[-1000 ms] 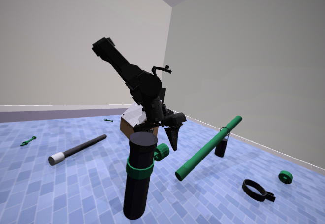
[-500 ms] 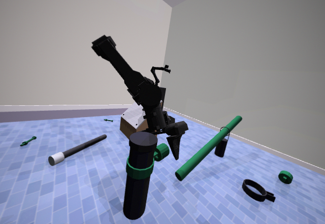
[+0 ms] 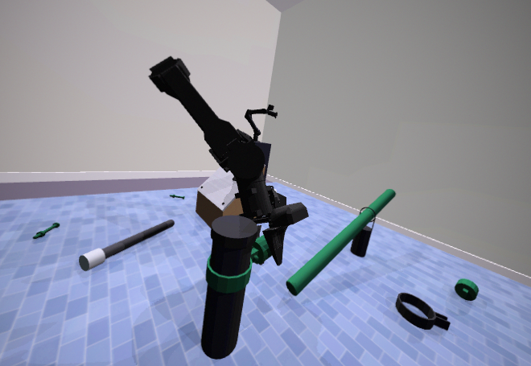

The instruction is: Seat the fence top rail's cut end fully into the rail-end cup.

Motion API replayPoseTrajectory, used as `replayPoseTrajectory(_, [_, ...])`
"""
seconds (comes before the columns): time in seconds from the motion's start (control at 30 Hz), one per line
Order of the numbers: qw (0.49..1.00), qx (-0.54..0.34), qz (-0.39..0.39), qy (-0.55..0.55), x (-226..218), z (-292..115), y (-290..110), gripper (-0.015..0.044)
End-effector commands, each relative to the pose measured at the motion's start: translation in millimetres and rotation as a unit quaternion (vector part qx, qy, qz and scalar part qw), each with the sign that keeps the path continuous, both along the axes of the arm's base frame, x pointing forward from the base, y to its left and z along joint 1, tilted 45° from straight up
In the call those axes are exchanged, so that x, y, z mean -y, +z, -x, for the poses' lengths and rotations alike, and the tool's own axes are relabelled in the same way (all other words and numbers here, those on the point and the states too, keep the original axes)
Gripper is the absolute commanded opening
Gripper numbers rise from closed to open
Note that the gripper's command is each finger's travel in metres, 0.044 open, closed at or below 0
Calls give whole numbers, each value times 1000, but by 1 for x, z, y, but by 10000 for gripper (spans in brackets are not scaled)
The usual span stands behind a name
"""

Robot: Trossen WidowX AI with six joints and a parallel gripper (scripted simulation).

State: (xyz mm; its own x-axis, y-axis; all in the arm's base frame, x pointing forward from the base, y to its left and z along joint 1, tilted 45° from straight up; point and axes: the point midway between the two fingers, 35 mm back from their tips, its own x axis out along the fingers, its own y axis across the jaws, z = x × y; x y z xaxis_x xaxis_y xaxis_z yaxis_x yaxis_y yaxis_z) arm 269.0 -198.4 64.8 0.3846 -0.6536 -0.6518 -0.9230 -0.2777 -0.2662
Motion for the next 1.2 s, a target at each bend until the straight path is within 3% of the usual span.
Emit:
replayPoseTrajectory(0.0, [1000, -2, -1, 3, -1, 0, -1, 99])
replayPoseTrajectory(0.1, [1000, -2, -1, 3, -1, 0, -1, 79])
replayPoseTrajectory(0.2, [1000, 5, 0, -4, 0, -2, -2, 0])
replayPoseTrajectory(1.17, [997, 52, 8, -51, 1, -14, -2, 0])
